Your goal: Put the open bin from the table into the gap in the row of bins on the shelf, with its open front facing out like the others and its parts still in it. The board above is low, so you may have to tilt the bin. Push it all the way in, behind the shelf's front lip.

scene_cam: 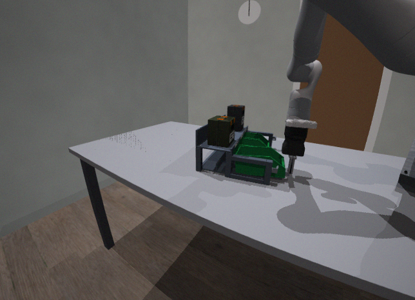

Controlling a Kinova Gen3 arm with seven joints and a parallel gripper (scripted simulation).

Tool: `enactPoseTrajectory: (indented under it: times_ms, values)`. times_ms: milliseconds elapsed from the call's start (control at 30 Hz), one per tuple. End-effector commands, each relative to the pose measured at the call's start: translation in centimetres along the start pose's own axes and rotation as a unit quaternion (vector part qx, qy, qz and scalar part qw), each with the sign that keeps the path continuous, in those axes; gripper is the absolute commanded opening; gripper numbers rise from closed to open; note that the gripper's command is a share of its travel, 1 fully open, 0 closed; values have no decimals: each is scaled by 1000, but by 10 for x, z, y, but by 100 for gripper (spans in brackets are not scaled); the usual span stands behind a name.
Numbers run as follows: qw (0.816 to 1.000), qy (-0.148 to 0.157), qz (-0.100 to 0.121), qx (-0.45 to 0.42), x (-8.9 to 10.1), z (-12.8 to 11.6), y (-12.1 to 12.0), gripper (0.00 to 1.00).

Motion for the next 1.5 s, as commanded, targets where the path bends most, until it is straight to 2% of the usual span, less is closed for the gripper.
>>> enactPoseTrajectory:
  times_ms: [0, 1467]
  values:
    - [1000, -1, 0, 2, 0, -1, 3, 0]
    - [1000, -1, 0, 2, 1, -2, 9, 0]
Point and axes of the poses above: the point where the finger pads meet when closed, its own x axis back along the fingers, its own y axis across the jaws, z = x × y, the point moved 9 cm from there along x, back along the fingers, and after that the axes turned 10 degrees about x, right-handed, at the moved point
